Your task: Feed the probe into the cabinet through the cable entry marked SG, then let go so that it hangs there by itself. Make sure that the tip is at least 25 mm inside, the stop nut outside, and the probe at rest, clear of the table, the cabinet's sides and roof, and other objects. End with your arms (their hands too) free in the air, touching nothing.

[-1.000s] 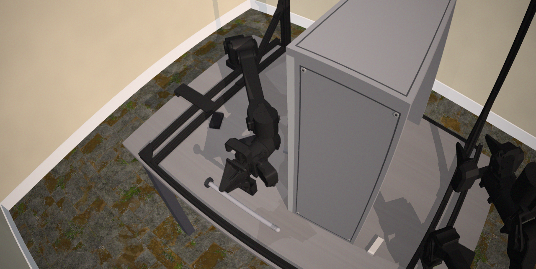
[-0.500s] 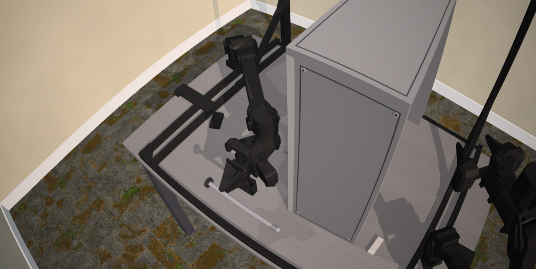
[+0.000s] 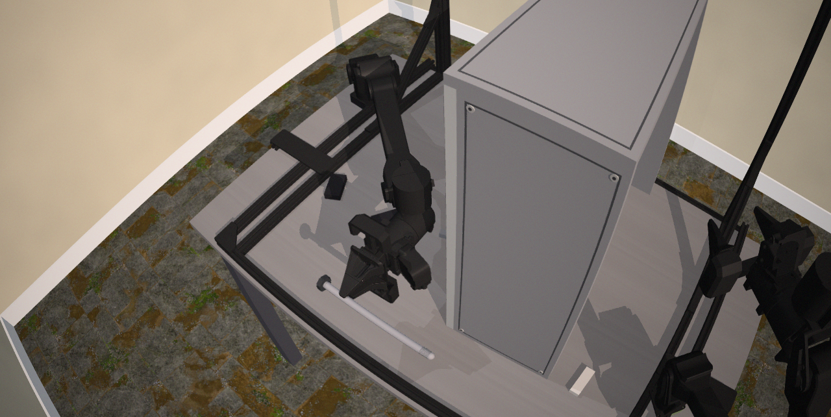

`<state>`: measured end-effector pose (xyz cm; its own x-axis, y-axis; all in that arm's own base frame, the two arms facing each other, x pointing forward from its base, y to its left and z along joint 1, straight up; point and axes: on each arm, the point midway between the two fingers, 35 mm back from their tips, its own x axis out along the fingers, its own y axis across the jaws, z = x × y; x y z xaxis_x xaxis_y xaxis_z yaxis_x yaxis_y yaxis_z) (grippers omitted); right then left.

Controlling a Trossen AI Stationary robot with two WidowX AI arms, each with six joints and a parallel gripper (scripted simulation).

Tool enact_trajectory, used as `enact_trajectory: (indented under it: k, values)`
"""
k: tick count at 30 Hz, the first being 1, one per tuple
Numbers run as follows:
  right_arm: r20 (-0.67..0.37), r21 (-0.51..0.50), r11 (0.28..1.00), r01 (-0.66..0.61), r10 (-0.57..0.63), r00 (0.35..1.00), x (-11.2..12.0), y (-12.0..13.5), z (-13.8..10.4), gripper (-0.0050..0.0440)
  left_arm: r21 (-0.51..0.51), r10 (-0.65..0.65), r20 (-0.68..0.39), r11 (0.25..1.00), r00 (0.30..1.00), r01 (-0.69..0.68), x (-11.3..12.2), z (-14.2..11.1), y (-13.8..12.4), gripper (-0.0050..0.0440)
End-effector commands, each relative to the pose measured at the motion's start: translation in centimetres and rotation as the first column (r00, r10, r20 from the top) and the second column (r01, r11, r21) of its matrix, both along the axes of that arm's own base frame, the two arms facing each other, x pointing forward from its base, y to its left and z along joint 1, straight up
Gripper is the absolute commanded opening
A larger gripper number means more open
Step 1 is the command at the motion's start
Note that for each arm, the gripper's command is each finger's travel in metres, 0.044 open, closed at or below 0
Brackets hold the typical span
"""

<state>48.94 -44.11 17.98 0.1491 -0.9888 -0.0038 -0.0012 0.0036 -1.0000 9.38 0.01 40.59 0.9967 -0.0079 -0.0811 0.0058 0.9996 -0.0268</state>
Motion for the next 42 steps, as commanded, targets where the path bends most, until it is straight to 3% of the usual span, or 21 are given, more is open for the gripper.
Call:
enact_trajectory:
  k: [1,20,42]
  values:
    - [0.001,-0.004,1.0,0.004,-0.004,1.0,0.0,0.0,0.1,0.0,-0.009,0.0,0.01,1.0,1.0,0.0,-0.1,0.2,0.0,0.044]
    - [0.001,-0.004,1.0,0.004,-0.004,1.0,0.0,0.0,0.1,0.0,-0.076,-0.03,0.044,0.997,0.999,0.034,0.0,1.0,-0.3,0.044]
    - [0.001,-0.004,1.0,0.004,-0.004,1.0,0.0,0.0,0.1,0.0,-0.214,0.082,0.072,0.975,0.994,-0.065,1.3,2.5,0.8,0.044]
